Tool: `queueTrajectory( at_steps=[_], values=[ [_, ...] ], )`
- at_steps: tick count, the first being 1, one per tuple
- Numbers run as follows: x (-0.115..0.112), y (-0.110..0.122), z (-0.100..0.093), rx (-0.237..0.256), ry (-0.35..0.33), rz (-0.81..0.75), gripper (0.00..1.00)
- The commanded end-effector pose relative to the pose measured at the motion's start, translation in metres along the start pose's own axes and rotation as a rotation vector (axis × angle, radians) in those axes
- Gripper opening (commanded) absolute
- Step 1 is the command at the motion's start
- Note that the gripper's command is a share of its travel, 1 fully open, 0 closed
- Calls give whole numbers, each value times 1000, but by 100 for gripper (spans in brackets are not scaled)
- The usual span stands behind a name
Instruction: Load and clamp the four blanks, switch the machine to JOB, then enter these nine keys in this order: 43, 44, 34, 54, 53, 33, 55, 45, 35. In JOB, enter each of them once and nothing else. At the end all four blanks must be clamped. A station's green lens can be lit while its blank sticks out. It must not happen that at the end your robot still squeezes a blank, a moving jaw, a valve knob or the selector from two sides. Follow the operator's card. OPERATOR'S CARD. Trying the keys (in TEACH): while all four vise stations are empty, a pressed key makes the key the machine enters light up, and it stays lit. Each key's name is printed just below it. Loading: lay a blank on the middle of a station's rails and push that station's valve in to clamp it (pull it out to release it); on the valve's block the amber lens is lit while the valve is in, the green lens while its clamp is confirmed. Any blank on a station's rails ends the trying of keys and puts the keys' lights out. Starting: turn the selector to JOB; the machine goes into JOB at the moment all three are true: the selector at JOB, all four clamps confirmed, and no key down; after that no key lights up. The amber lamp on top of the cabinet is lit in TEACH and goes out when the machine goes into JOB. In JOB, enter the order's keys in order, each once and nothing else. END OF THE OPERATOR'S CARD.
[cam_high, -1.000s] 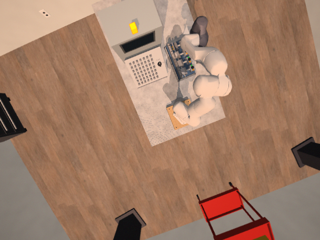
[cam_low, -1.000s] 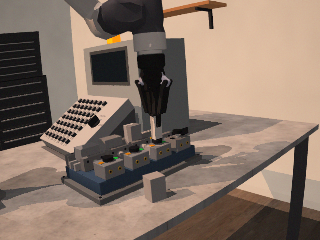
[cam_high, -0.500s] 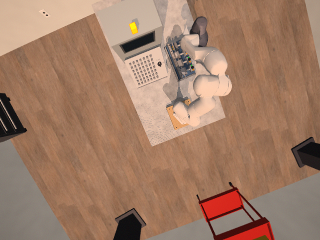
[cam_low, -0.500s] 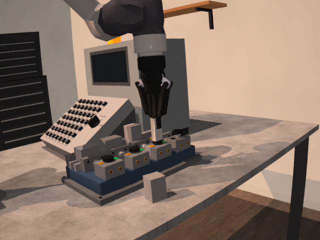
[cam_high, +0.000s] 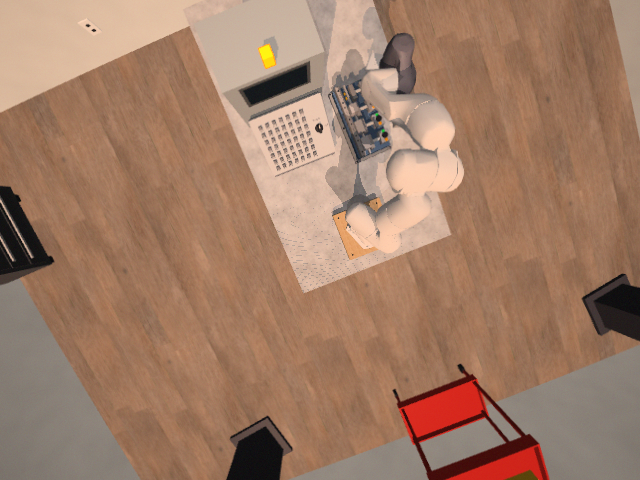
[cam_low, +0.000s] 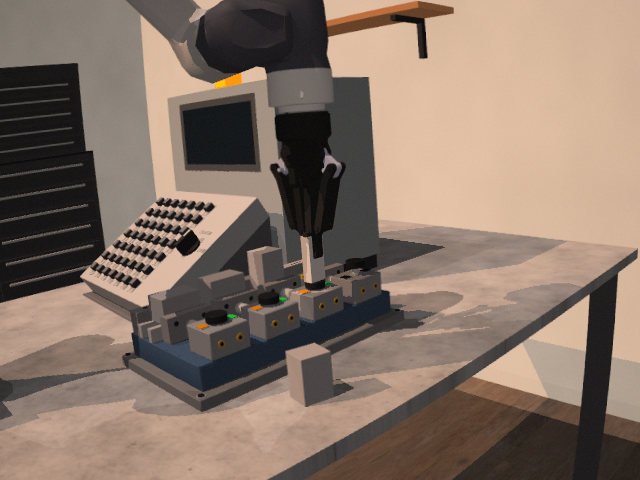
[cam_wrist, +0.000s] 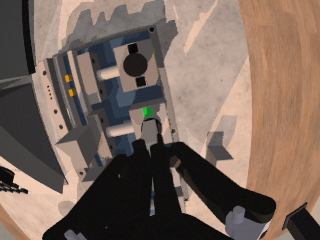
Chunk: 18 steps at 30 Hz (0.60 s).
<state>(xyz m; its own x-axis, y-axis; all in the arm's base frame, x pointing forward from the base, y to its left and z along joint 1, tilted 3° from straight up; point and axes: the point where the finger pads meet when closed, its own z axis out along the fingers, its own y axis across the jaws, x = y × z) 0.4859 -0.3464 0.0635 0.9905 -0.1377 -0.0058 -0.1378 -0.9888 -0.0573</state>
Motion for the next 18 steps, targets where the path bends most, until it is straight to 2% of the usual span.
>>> queueTrajectory(
  at_steps=[1,18],
  values=[
    [0,0,6,2,2,6,0],
    [0,0,1,2,2,6,0]
  ],
)
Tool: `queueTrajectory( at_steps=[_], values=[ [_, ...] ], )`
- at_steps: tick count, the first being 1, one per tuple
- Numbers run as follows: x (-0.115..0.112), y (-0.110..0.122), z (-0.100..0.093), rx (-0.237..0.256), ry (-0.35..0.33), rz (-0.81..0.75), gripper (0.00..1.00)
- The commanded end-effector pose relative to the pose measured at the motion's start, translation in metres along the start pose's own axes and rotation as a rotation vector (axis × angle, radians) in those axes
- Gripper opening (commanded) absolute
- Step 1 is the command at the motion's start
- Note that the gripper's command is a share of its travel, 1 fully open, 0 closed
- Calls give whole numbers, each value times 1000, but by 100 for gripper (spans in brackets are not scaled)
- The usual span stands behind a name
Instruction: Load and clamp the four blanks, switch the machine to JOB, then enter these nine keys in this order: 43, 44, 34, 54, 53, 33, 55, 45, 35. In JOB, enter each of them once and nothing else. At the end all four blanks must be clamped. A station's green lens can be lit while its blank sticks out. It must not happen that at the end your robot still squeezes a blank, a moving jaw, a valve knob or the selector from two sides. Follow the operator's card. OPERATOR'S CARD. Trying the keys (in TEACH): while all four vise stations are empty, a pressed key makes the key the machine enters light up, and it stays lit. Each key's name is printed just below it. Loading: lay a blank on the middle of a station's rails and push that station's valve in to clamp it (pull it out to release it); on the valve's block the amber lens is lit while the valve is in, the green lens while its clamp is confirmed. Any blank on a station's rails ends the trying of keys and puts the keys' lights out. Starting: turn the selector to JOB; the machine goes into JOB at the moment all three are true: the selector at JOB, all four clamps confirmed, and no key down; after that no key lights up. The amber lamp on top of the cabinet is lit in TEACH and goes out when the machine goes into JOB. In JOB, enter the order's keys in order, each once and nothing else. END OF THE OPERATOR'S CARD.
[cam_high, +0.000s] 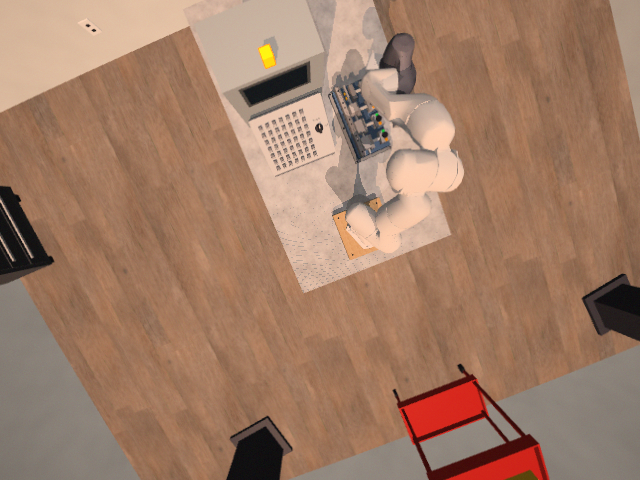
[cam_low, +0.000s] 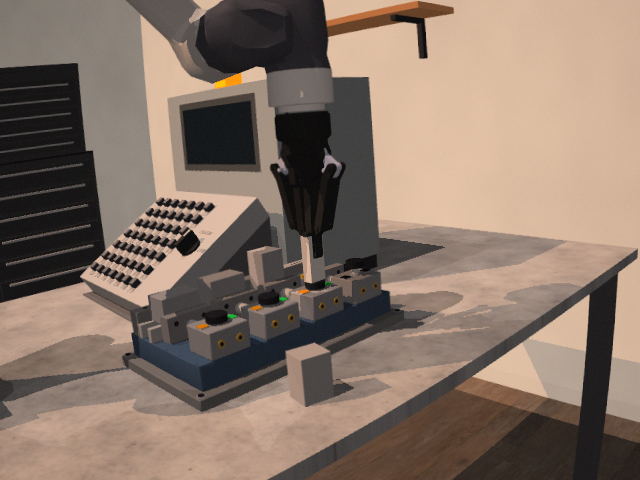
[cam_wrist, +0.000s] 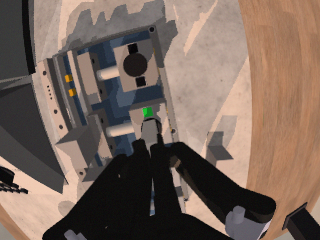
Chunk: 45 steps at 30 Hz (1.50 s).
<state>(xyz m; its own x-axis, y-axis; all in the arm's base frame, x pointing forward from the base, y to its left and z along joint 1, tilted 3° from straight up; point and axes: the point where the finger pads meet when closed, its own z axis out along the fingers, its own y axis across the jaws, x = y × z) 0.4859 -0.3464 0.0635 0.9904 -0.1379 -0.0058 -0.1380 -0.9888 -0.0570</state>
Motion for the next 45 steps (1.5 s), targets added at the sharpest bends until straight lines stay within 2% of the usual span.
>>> queueTrajectory(
  at_steps=[1,24,30,38,40,45],
  values=[
    [0,0,0,2,2,6,0],
    [0,0,-14,2,2,6,0],
    [0,0,-32,2,2,6,0],
    [-1,0,-68,2,2,6,0],
    [-1,0,-68,2,2,6,0],
    [-1,0,-92,2,2,6,0]
  ],
)
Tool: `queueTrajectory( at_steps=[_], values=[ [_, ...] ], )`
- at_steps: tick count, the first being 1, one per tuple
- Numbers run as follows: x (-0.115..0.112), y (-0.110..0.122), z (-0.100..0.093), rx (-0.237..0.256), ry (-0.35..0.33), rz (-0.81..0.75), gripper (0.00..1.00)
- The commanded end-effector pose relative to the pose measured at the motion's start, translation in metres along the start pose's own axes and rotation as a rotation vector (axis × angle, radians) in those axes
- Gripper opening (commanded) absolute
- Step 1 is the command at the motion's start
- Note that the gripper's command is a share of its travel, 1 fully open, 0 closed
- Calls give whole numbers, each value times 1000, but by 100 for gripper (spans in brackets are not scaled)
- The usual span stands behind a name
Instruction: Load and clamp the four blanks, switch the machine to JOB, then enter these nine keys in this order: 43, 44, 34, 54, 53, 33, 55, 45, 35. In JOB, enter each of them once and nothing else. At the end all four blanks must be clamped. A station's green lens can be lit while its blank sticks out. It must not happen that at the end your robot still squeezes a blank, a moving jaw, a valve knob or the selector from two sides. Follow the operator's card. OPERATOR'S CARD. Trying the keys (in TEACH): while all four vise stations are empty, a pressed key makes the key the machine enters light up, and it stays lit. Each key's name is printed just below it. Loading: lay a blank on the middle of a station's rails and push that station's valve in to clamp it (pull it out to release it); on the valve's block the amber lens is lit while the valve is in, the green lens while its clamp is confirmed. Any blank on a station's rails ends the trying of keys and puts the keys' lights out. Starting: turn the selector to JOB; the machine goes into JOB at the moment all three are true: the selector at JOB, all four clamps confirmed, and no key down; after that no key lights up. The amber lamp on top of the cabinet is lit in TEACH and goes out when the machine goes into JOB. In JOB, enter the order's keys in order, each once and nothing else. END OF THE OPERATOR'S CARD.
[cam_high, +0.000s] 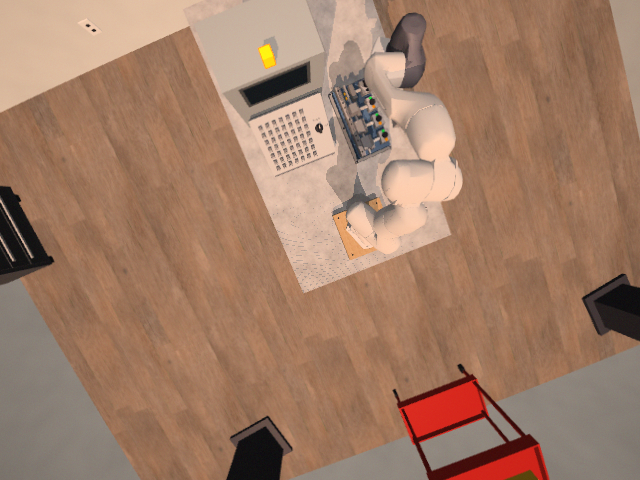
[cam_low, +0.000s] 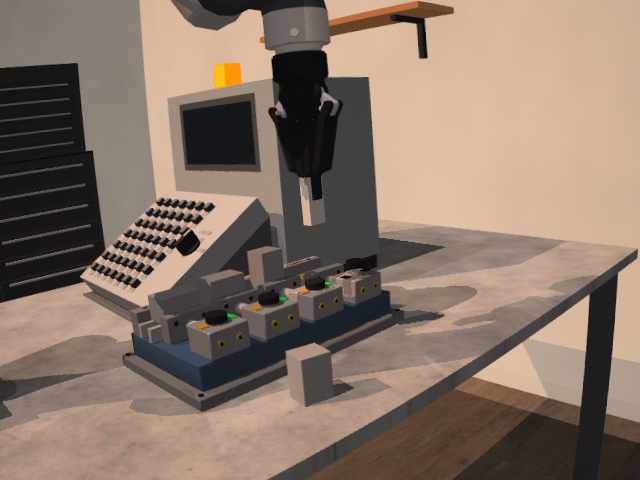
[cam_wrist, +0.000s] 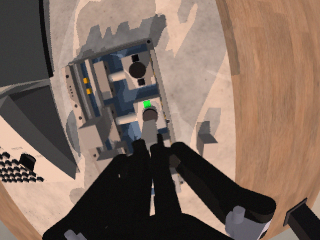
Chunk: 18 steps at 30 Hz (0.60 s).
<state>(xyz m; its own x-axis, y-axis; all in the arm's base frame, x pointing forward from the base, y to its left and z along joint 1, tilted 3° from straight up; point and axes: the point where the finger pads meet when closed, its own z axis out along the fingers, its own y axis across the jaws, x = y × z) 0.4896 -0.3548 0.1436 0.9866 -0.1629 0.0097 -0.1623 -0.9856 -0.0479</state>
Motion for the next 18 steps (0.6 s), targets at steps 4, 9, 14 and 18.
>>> queueTrajectory(
  at_steps=[4,9,14,18],
  values=[
    [-5,-2,-28,11,-15,-19,0],
    [-4,-2,-40,11,-15,-19,0],
    [-4,-2,-43,11,-15,-19,0],
    [-4,-2,-44,11,-15,-19,0]
  ],
)
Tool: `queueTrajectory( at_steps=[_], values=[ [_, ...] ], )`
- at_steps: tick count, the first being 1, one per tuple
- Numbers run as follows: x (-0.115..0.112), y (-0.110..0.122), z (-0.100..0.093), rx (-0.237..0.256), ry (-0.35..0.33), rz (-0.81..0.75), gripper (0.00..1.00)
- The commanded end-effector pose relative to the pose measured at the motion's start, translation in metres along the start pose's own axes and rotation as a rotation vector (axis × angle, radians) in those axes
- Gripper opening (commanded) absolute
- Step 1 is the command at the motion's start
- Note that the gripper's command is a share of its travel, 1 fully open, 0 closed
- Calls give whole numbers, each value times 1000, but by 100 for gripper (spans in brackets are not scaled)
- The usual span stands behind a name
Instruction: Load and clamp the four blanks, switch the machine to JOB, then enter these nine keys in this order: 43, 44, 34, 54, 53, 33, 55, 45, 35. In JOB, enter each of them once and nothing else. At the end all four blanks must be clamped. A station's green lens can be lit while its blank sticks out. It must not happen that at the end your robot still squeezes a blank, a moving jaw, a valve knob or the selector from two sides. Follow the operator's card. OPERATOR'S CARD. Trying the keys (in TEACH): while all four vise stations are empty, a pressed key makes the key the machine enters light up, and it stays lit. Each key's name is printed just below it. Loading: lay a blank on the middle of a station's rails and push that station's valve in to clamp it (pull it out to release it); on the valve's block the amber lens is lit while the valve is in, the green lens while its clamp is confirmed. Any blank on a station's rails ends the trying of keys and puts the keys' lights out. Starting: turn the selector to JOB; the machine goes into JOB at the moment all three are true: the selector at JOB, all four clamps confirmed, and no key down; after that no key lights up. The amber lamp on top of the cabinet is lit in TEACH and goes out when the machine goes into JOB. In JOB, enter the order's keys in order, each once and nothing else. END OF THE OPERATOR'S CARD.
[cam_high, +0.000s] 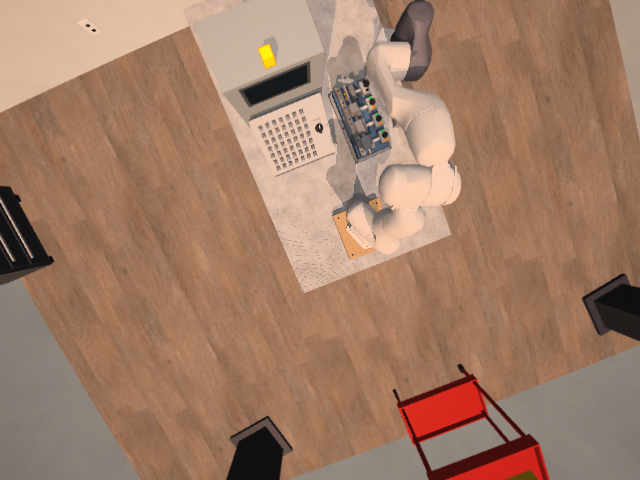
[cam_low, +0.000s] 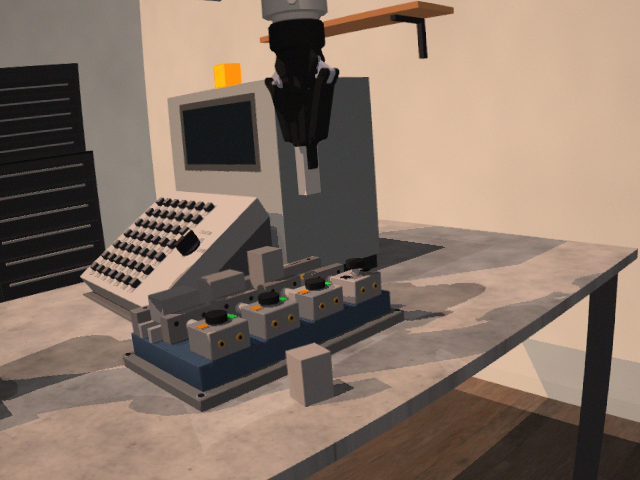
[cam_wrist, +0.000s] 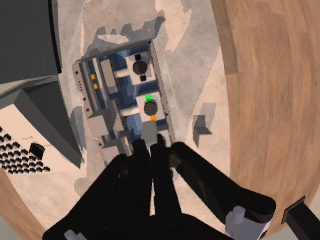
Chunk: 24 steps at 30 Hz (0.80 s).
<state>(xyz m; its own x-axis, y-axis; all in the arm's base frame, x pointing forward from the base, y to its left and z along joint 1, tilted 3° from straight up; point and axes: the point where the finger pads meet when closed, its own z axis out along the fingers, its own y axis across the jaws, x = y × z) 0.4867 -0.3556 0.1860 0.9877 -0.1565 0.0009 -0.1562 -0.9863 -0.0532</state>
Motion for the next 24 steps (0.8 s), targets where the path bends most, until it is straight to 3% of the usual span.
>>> queueTrajectory(
  at_steps=[1,3,5,9,11,12,13,24],
  values=[
    [-3,0,-1,6,-6,-11,0],
    [-20,19,-2,6,-5,22,0],
    [-57,57,-3,5,-5,95,0],
    [-111,99,-2,5,-7,207,0],
    [-111,99,-2,5,-7,207,0],
    [-124,111,-1,5,-7,209,0],
    [-124,111,-1,5,-7,209,40],
    [-124,111,-1,5,-7,209,40]
  ],
)
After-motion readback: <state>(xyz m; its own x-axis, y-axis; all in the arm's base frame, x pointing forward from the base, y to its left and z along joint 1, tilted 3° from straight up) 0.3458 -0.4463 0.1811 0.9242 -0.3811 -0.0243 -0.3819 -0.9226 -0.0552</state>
